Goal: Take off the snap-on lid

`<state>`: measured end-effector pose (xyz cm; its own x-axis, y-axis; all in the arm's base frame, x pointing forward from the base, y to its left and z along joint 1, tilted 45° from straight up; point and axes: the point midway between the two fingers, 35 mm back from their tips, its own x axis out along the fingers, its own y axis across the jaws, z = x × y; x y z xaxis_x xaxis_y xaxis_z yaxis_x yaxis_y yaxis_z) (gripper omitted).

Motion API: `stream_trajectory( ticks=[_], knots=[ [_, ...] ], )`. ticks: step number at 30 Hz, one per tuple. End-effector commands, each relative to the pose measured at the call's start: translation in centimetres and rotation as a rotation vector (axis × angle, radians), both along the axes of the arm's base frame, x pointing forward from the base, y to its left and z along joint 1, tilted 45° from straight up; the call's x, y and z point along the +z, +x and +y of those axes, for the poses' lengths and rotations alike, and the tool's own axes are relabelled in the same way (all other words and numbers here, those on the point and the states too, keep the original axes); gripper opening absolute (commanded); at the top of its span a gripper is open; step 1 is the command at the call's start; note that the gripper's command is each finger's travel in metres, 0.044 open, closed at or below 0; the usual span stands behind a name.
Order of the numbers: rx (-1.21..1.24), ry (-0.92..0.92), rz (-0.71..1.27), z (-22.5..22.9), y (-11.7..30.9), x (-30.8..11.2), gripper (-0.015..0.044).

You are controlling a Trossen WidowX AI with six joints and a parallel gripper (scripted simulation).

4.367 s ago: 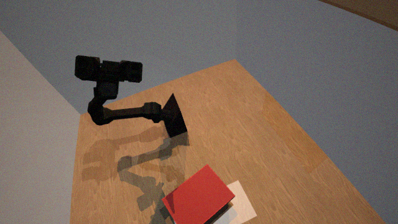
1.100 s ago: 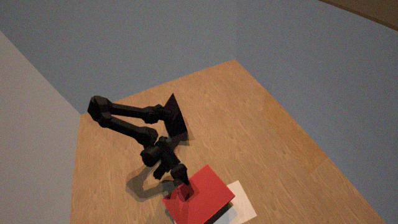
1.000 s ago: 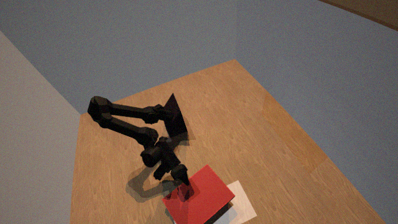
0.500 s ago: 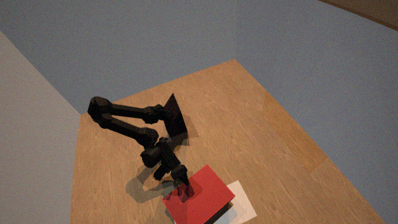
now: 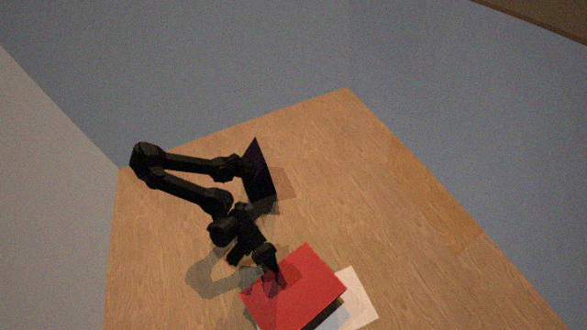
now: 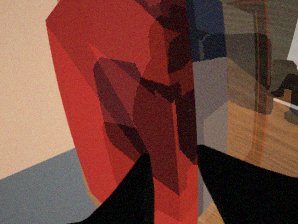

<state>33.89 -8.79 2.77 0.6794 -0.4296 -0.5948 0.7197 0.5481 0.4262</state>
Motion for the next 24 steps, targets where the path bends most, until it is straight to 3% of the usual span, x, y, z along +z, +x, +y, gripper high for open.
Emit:
stream_trajectory(
  ticks=[1,24],
  knots=[
    [0.0,0.001,-0.002,0.15,0.03,0.14,0.0],
    [0.0,0.001,-0.002,0.49,-0.02,0.48,0.0]
  ],
)
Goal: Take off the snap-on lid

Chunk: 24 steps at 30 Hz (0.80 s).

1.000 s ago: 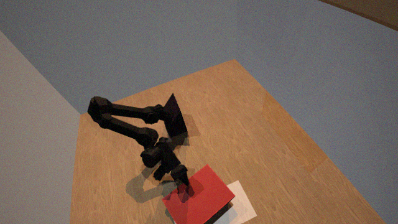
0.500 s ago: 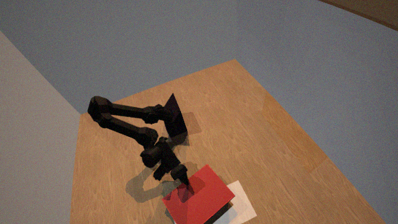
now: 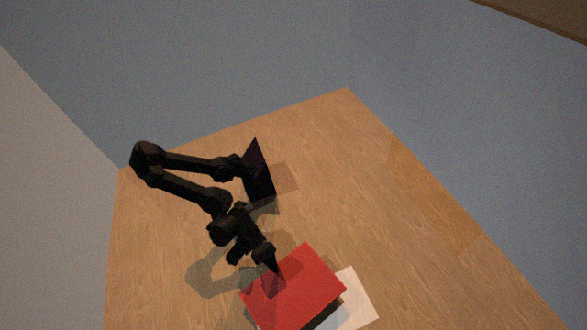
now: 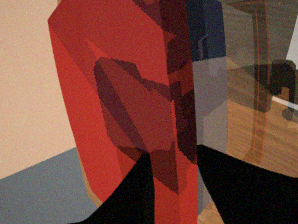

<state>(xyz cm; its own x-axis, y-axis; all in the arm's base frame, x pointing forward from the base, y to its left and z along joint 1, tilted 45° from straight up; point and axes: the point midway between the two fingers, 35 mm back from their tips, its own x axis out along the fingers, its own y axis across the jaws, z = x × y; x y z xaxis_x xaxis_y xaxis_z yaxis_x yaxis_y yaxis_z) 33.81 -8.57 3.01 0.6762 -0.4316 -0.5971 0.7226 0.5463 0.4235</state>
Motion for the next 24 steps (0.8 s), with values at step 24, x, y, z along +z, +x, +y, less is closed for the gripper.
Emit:
stream_trajectory(
  ticks=[24],
  knots=[
    [0.003,0.002,-0.006,0.63,0.08,0.57,0.0]
  ],
)
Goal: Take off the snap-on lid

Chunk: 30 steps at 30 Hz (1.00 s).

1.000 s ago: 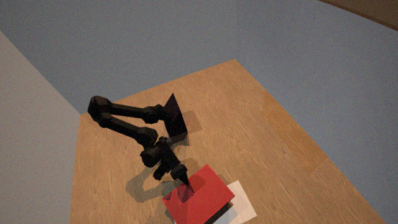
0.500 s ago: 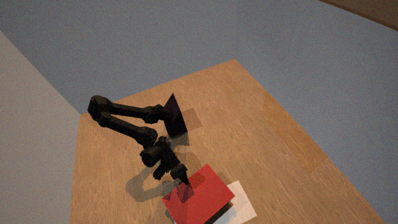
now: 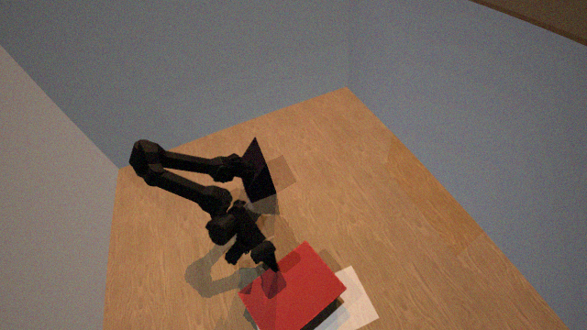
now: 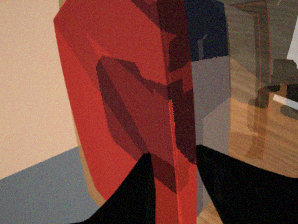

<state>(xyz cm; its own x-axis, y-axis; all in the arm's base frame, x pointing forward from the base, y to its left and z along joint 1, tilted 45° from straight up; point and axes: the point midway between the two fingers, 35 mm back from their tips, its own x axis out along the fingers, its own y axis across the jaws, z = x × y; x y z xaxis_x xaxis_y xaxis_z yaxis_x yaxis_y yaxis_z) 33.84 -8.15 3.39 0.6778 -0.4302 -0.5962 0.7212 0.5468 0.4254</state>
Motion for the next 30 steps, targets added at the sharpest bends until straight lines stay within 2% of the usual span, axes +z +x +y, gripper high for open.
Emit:
stream_trajectory(
  ticks=[1,30],
  knots=[
    [0.002,0.001,-0.004,0.22,0.05,0.21,0.0],
    [0.003,0.0,-0.002,0.43,0.15,0.39,0.0]
  ],
)
